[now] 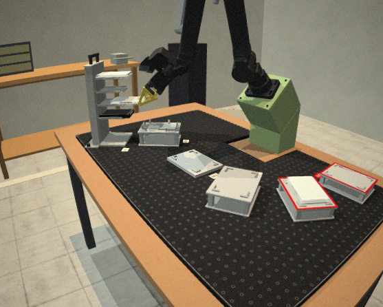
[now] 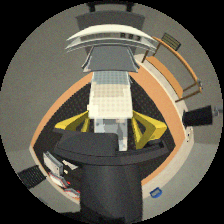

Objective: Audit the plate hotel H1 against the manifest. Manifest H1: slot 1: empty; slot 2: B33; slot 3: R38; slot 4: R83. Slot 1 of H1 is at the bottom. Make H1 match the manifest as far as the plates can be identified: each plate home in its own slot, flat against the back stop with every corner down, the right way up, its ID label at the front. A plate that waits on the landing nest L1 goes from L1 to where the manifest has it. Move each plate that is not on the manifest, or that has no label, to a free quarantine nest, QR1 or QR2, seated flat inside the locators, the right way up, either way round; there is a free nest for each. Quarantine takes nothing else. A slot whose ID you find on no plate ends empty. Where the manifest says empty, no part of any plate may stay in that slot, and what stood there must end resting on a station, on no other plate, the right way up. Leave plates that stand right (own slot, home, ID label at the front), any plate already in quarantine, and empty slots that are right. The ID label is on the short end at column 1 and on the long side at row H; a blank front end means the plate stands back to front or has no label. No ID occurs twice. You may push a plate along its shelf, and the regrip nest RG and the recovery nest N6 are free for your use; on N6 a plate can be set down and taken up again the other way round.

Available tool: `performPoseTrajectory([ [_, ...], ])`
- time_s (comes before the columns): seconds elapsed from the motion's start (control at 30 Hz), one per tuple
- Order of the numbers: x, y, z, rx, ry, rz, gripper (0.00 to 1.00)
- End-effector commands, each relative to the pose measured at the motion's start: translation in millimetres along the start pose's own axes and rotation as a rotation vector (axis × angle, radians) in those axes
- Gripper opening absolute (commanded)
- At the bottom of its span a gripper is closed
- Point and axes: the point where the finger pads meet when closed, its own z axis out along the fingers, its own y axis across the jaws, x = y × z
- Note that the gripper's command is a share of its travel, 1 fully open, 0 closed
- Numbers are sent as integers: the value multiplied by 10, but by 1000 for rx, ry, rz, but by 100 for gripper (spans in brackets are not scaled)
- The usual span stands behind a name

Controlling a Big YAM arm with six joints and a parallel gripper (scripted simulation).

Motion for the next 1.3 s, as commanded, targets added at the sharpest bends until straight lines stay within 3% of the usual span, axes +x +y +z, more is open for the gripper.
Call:
performPoseTrajectory([
  [0.0,-123,-18,-102,6,-46,-34,86],
  [1.27,195,-19,-397,6,-43,-32,86],
])
